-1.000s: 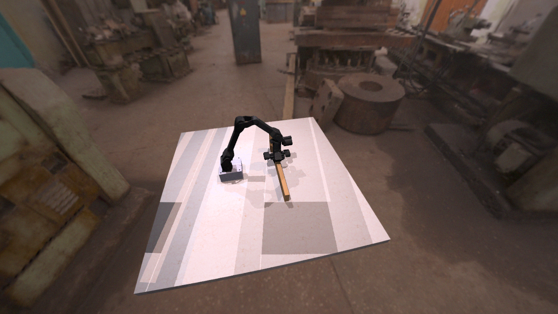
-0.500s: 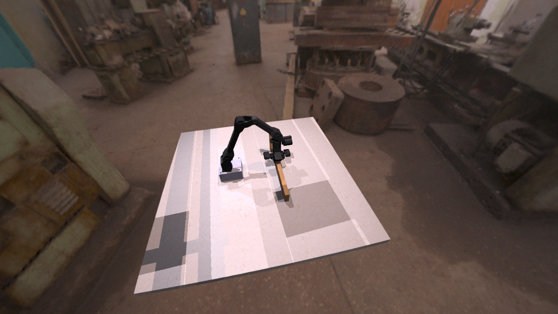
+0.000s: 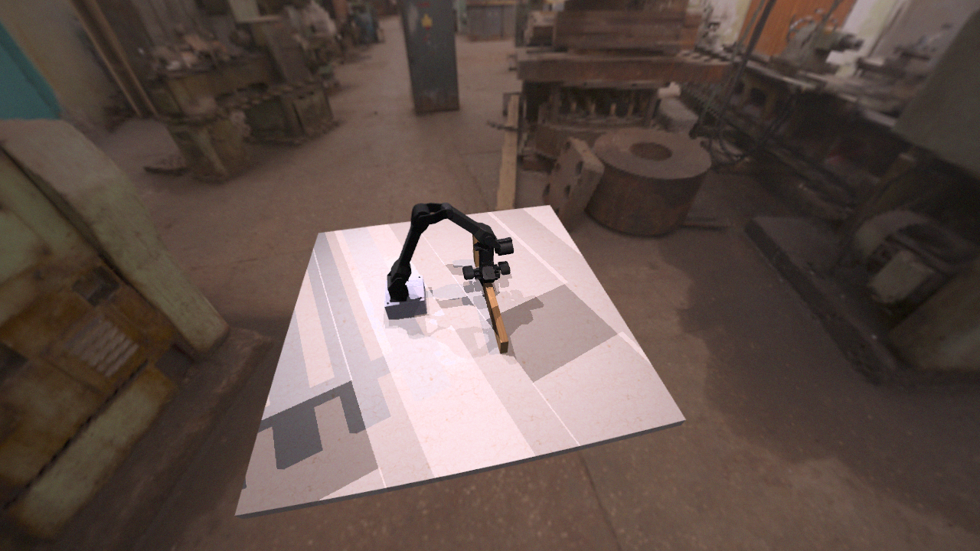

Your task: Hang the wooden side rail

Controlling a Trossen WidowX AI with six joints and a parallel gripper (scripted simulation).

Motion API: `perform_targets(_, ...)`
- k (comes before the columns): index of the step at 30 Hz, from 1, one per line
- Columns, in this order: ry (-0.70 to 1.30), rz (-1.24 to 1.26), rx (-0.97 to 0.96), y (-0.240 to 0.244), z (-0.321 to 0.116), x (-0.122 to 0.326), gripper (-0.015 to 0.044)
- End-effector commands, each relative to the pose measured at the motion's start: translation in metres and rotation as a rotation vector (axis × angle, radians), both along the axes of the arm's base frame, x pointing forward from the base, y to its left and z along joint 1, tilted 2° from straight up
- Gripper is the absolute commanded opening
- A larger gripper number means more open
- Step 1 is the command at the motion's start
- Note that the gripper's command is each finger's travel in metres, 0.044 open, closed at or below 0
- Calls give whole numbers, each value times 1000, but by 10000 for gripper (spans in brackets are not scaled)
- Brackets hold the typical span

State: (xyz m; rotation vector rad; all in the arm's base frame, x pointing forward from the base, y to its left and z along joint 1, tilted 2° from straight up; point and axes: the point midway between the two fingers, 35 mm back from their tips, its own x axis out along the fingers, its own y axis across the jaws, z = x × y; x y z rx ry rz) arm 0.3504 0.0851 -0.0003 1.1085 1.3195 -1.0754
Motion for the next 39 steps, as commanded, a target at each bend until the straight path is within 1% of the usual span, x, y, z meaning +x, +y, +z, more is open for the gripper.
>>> perform_targets(1,-17,5,2,1,4,4,0)
perform_targets(39,-17,5,2,6,2,8,0)
